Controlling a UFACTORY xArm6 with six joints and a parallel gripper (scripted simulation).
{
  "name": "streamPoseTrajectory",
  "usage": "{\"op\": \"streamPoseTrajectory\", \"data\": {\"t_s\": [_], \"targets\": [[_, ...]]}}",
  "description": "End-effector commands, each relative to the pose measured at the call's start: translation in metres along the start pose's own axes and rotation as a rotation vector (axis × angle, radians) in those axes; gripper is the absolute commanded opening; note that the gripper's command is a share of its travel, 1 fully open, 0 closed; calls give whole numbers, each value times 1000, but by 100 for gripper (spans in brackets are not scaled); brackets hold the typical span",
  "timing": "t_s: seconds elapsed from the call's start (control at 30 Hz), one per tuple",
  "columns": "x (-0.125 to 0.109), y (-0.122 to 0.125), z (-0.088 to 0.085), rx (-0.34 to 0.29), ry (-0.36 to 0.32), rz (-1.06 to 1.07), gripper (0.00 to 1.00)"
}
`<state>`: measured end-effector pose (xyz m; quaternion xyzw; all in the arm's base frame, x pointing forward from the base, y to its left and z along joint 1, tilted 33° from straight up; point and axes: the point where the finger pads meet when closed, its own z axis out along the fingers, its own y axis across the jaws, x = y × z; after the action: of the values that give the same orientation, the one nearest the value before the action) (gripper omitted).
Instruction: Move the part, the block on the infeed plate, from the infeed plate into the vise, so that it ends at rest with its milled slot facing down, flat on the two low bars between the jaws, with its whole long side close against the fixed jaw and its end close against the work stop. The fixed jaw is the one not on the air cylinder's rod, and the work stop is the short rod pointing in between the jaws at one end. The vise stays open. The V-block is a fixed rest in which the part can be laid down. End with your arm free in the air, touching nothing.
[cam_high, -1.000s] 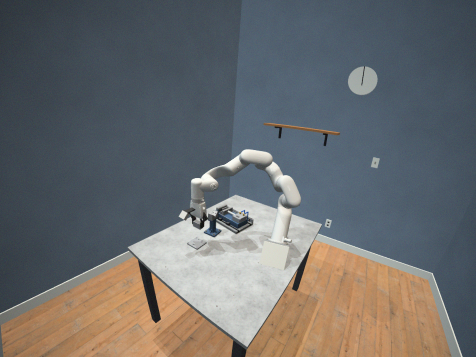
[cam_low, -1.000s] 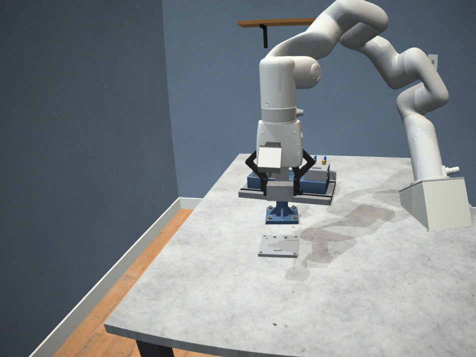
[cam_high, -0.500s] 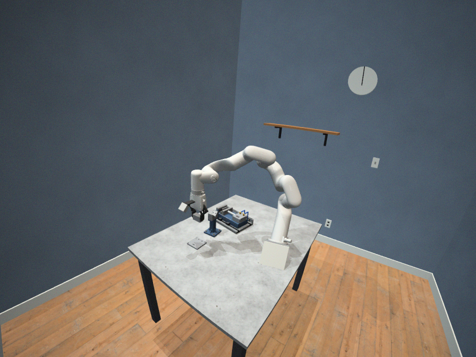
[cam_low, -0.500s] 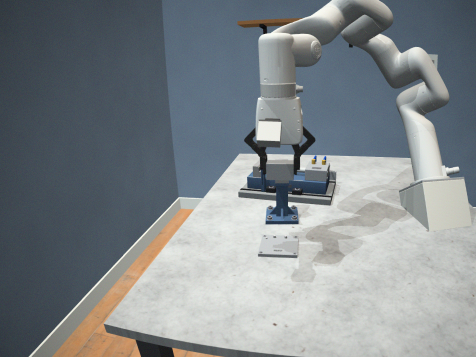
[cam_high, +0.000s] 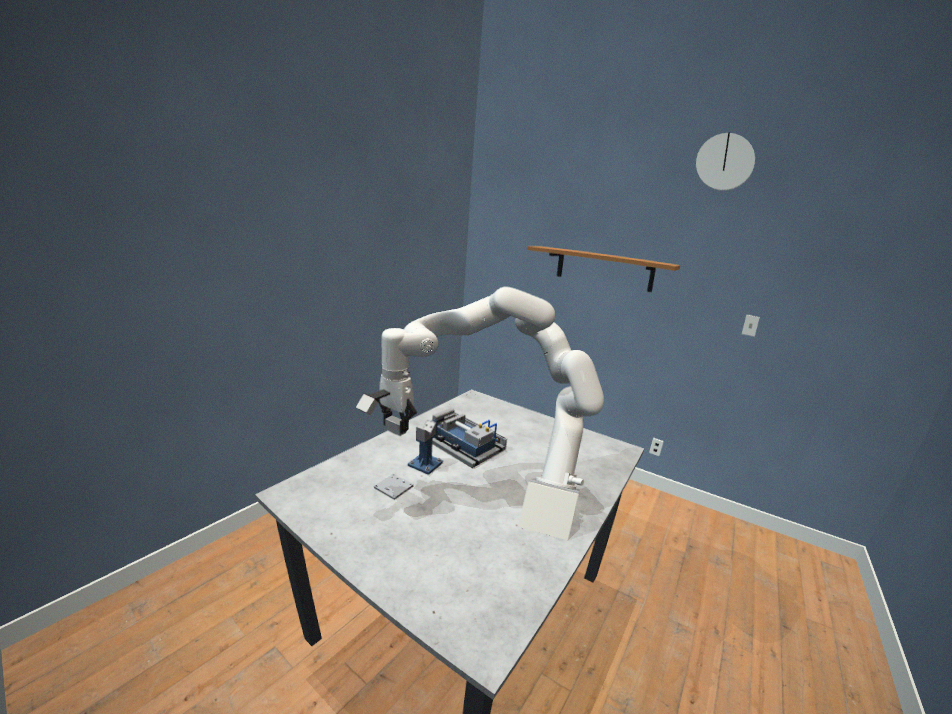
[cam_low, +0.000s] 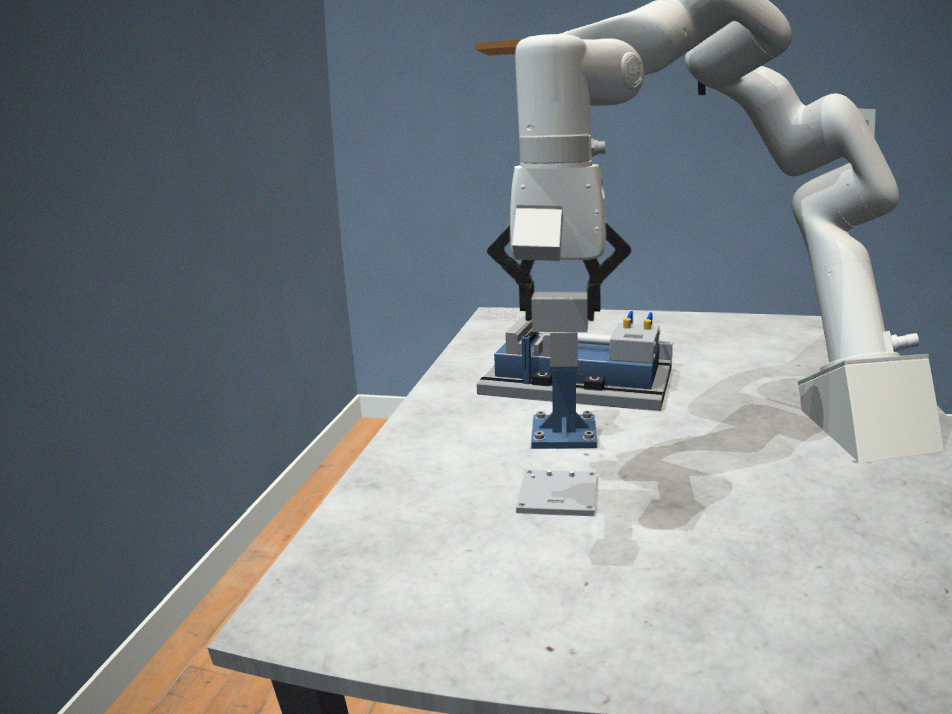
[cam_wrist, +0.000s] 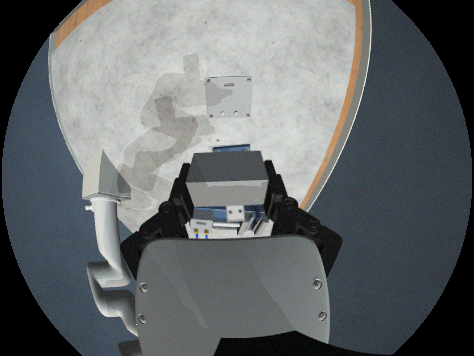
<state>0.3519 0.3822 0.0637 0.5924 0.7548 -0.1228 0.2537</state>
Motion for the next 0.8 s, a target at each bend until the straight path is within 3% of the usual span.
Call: {"op": "streamPoseTrajectory", "data": {"t_s": [0.0,0.77], "targets": [[0,1,-8,-3,3,1,0],[0,1,-14,-3,3,1,0]]}}
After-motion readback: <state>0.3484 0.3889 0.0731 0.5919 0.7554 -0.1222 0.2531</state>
